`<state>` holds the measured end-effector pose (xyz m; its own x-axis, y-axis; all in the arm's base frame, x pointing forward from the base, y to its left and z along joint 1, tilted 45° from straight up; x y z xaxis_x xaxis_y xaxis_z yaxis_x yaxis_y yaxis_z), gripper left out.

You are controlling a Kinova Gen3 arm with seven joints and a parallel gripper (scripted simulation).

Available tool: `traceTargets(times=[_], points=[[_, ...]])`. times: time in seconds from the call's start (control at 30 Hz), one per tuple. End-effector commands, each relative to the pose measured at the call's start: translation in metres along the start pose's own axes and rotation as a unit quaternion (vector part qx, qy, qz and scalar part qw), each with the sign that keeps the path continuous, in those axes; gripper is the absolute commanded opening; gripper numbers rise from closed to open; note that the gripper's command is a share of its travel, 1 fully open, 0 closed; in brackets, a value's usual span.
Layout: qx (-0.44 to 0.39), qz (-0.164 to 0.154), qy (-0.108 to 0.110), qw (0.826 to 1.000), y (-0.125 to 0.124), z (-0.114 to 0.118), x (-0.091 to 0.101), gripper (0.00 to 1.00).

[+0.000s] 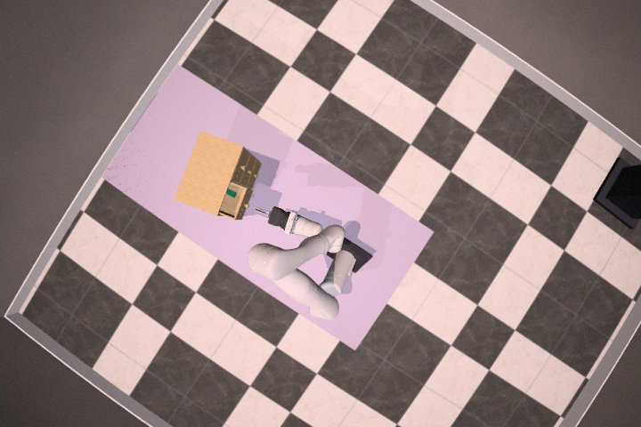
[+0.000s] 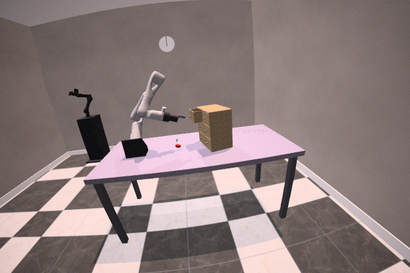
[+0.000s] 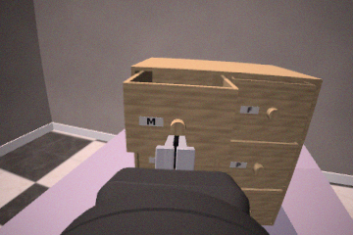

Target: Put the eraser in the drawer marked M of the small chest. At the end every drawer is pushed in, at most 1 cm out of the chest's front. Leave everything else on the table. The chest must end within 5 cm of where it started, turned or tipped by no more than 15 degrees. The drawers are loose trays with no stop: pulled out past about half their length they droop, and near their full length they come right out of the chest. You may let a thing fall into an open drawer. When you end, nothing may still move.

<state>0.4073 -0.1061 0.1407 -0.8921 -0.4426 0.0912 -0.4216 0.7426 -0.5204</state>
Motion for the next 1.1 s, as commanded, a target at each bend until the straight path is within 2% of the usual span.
traceTargets(times=[0.0,1.07], points=[[0.0,-0.001,0.001,1.0,0.0,0.002,-0.002,0.0],[0.0,0.0,0.002,1.0,-0.004,0.002,-0.012,0.0]])
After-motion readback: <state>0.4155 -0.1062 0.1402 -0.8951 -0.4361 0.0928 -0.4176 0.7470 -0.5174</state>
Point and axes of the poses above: the point where the finger pads meet when closed, its own x axis back along the fingers, its own z axis across the jaws, y = z × x, the point moved 3 cm from there along x, back along the fingers, and after that the axes turned 15 degrees about -x, right-handed, at the moved point
